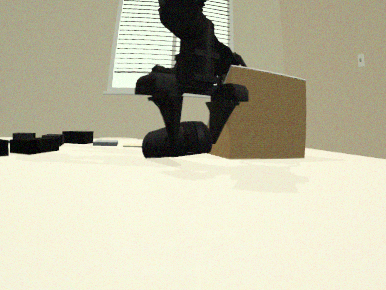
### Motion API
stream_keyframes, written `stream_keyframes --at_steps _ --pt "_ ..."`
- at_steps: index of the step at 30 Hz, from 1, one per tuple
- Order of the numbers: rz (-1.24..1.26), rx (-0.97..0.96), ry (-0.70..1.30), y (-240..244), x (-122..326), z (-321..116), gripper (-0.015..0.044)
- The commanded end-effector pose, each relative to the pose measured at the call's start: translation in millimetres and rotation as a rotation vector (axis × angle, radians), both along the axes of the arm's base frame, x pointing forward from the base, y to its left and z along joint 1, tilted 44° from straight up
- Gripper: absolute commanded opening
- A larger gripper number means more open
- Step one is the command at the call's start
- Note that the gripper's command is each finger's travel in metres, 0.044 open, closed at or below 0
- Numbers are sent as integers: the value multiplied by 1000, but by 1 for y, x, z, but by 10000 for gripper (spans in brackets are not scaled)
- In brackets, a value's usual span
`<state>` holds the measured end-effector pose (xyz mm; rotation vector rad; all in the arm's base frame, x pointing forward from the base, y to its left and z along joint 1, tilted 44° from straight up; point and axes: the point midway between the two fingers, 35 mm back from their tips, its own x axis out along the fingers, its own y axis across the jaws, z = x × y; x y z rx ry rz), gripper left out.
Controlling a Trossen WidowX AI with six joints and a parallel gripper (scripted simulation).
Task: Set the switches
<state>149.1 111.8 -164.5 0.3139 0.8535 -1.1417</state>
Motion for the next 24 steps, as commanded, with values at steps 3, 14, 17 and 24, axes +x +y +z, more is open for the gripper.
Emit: stream_keyframes --at_steps 3,14,17,24 --pt "6 -2 -2 -3 2 -2 338" --pt "6 -3 -2 -9 3 -9 338" --pt "6 -3 -2 -11 3 -10 338" --pt "6 -3 -2 -13 4 -13 338"
